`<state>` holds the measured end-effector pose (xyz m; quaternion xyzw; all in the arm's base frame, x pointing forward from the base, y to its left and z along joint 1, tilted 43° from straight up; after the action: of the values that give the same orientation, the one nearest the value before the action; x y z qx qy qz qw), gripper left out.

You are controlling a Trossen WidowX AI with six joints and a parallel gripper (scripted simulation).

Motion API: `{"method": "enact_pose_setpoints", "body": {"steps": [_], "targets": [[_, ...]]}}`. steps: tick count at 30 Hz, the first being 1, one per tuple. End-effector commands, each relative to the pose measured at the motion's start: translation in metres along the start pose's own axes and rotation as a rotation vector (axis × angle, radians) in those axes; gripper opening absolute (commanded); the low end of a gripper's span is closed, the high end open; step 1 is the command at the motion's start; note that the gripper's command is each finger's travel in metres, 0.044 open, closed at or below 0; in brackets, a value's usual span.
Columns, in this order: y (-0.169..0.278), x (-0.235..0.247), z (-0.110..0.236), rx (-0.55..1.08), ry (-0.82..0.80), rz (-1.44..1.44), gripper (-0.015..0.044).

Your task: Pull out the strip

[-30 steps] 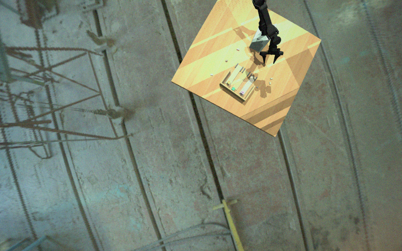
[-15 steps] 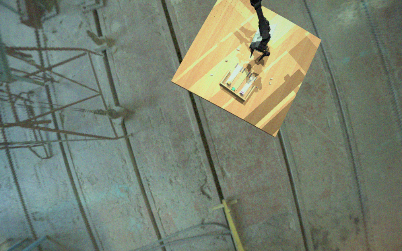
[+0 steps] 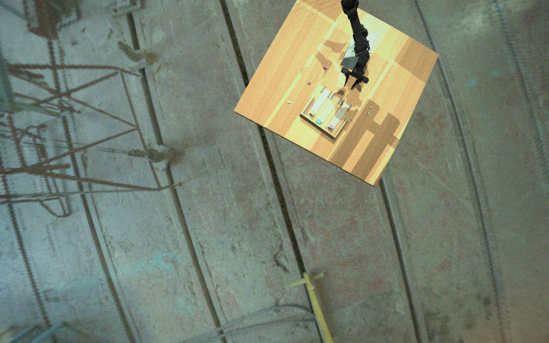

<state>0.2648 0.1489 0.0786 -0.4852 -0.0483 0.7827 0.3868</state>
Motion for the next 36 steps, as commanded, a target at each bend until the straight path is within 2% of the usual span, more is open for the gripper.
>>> {"method": "enact_pose_setpoints", "body": {"steps": [1,5,6,19,36], "targets": [[-0.018,0.015,-0.030,0.147,-0.044,-0.028,0.0111],[-0.030,0.027,-0.056,0.283,-0.066,-0.056,0.0006],[-0.032,0.030,-0.062,0.317,-0.069,-0.064,0.0000],[-0.039,0.066,-0.130,0.764,-0.009,-0.168,0.0000],[-0.035,0.071,-0.140,0.786,-0.001,-0.173,0.0000]]}}
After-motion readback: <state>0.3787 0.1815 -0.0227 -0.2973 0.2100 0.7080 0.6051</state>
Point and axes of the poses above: the point midway between the two fingers, 35 mm back from their tips, its own z axis back along the fingers, its own x axis across the jaws, y = z × x, the point moved 9 cm from there along z, back along the fingers, and after that the axes turned 9 degrees about z, right-handed, at the moved point
